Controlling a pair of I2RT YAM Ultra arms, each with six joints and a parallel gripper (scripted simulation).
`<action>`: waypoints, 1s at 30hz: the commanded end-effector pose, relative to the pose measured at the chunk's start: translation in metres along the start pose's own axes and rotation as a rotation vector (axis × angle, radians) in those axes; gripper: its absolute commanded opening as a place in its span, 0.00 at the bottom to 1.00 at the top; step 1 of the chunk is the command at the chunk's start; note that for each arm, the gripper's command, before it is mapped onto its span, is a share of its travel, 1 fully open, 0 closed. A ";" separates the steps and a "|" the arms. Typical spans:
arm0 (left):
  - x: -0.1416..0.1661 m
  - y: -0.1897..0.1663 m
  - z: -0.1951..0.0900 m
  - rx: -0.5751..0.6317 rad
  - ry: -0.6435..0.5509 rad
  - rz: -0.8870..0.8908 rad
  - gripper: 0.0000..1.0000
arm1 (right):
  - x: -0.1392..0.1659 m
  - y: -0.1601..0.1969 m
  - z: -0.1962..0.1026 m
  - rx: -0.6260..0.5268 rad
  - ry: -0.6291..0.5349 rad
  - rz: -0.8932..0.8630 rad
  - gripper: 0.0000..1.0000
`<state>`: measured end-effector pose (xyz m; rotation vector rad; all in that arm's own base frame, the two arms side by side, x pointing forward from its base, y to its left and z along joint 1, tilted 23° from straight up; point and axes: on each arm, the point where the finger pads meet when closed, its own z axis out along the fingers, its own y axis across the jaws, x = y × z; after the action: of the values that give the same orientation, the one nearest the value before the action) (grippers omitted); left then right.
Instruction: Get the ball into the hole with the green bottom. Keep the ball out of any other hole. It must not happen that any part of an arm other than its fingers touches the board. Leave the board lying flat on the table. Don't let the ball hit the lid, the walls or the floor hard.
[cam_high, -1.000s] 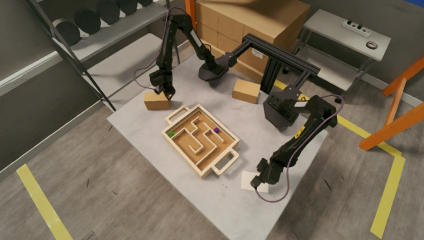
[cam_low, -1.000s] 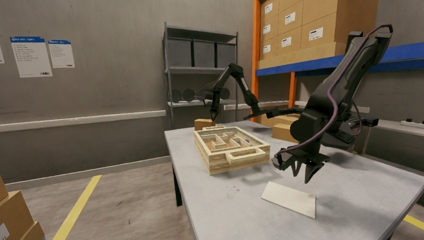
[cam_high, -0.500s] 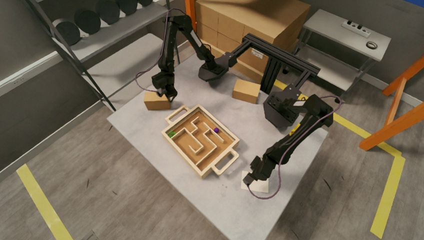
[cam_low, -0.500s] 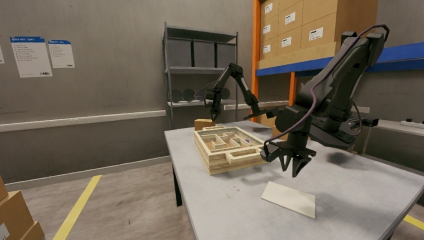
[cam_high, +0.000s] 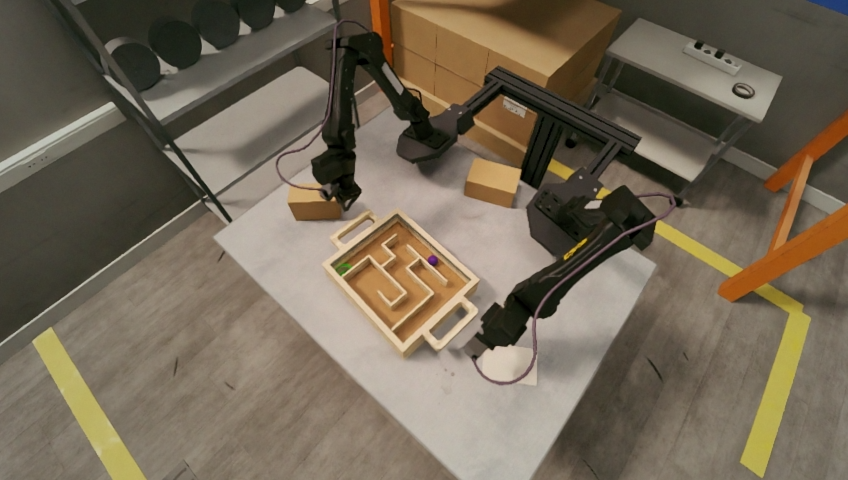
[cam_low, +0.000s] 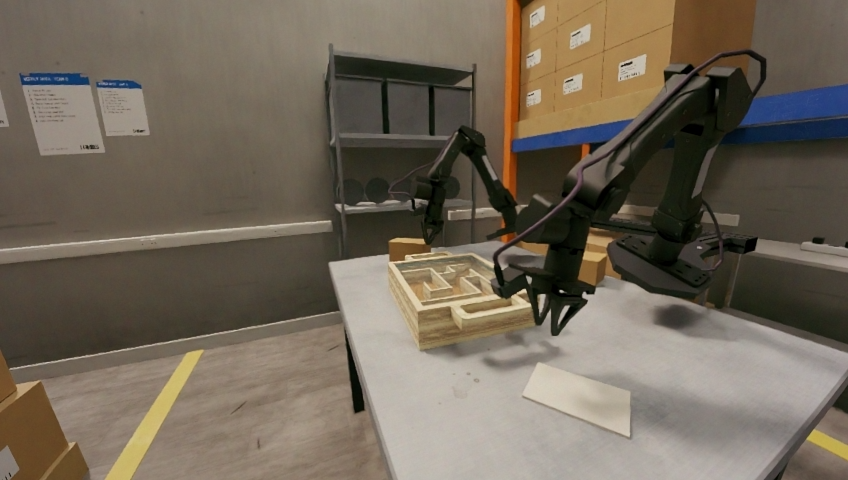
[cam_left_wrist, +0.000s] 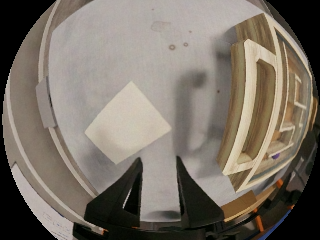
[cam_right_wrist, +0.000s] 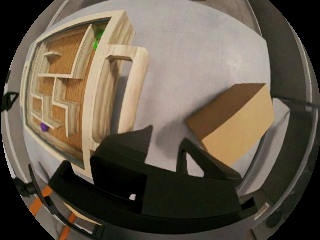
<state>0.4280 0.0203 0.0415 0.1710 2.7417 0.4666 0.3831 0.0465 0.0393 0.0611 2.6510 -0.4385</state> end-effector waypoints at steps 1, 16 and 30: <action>-0.023 -0.026 -0.009 -0.008 -0.064 0.003 0.38 | -0.019 0.023 -0.008 -0.015 -0.068 -0.040 0.38; -0.038 -0.076 -0.024 0.002 -0.126 0.049 0.38 | -0.010 0.052 -0.009 -0.022 -0.084 -0.116 0.38; -0.037 -0.090 -0.017 0.015 -0.127 0.072 0.38 | -0.011 0.065 -0.013 -0.031 -0.102 -0.138 0.38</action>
<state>0.4444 -0.0766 0.0406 0.2981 2.6301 0.4511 0.3828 0.0974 0.0266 -0.1306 2.6131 -0.4560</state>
